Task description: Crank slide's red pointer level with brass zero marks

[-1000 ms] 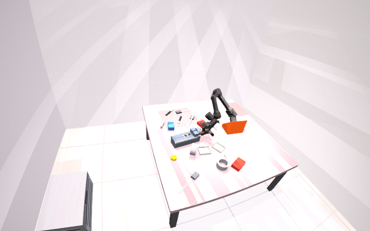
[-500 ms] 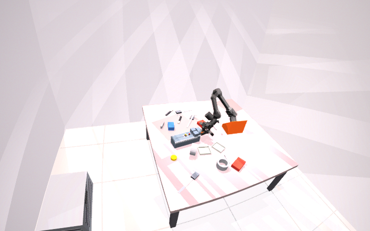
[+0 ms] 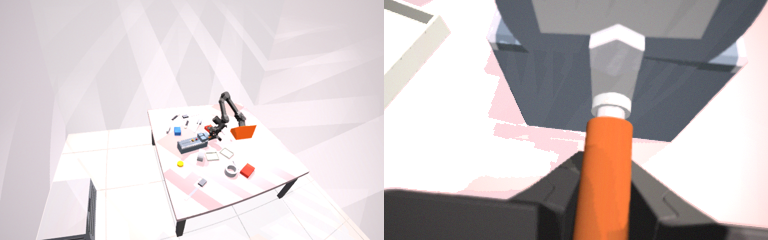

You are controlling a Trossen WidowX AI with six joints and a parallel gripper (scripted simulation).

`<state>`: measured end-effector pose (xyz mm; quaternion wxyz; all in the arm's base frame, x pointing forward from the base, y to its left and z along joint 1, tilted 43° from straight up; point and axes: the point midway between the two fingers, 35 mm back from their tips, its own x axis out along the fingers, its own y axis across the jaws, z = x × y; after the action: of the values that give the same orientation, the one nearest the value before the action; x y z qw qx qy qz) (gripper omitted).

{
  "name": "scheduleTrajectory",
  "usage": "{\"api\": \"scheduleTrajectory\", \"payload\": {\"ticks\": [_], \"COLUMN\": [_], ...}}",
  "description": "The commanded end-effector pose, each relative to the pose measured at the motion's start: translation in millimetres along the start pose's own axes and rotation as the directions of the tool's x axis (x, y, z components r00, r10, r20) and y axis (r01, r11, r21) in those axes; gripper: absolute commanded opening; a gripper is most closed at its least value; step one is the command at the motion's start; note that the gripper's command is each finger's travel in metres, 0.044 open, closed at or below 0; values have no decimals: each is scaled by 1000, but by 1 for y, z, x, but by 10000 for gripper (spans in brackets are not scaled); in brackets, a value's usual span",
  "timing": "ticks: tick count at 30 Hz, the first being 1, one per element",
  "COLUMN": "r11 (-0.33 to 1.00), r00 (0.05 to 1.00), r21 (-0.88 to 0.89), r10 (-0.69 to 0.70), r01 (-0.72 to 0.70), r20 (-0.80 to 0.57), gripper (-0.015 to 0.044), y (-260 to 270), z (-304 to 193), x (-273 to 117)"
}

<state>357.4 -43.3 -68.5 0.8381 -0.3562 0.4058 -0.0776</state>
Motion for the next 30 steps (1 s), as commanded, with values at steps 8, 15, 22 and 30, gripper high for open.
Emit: {"api": "scheduleTrajectory", "payload": {"ticks": [8,15,22,30], "r11": [1000,1000,1000,1000], "r00": [1000,1000,1000,1000], "r21": [13,13,12,12], "r10": [-24,-24,-24,-24], "r01": [24,24,24,24], "r20": [-3,-3,-3,-3], "gripper": [0,0,0,0], "y": [-11,-13,-16,-19], "z": [1,2,3,4], "x": [-1,-2,-4,-6]}}
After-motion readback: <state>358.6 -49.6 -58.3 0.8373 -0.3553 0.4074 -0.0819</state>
